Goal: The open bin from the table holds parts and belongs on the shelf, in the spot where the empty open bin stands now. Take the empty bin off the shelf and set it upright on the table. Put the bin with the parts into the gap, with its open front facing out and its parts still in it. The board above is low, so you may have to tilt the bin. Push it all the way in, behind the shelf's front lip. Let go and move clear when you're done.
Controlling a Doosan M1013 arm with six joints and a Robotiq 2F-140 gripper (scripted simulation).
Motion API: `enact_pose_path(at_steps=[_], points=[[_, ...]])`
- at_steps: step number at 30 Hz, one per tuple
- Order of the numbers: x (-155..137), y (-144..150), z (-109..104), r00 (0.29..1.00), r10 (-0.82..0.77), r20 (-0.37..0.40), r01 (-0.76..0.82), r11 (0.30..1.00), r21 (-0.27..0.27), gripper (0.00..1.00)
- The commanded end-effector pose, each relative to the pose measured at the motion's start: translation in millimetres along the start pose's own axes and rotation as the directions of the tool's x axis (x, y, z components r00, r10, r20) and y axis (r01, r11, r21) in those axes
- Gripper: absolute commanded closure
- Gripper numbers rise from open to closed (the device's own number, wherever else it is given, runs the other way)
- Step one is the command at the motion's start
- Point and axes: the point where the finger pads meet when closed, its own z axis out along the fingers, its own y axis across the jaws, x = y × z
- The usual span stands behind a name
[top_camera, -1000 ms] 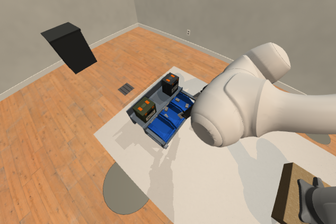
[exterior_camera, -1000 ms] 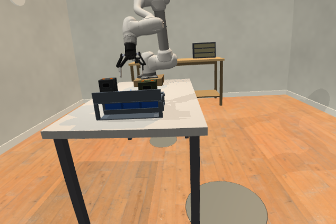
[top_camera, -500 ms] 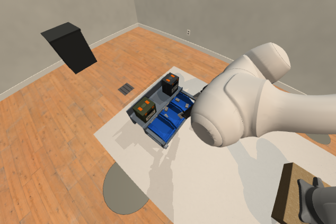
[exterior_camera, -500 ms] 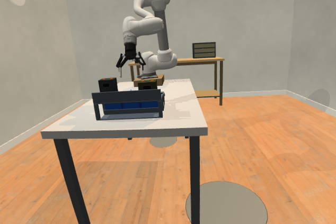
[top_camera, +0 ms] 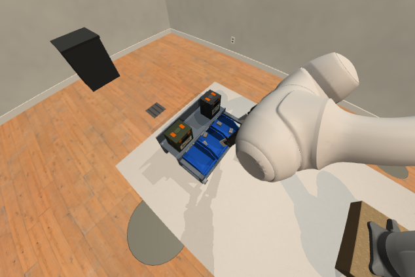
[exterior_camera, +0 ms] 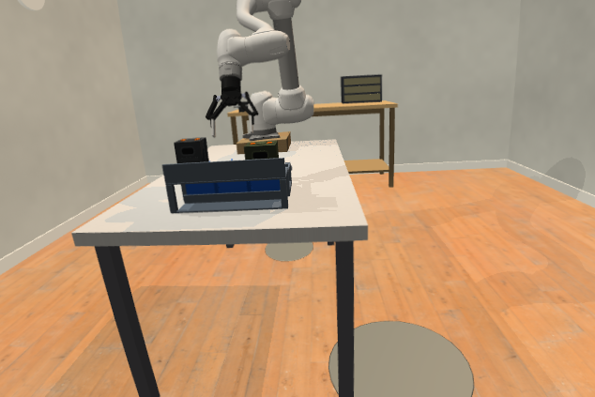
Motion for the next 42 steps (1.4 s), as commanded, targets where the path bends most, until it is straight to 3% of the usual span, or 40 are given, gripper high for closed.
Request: enact_pose_path(at_steps=[1, 34, 35, 42], points=[[0.0, 0.0, -0.1, 1.000, 0.000, 0.000, 0.000, 1.000, 0.000, 0.00], [0.0, 0.0, -0.1, 1.000, 0.000, 0.000, 0.000, 1.000, 0.000, 0.00], [0.0, 0.0, -0.1, 1.000, 0.000, 0.000, 0.000, 1.000, 0.000, 0.90], [0.0, 0.0, -0.1, 1.000, 0.000, 0.000, 0.000, 1.000, 0.000, 0.90]])
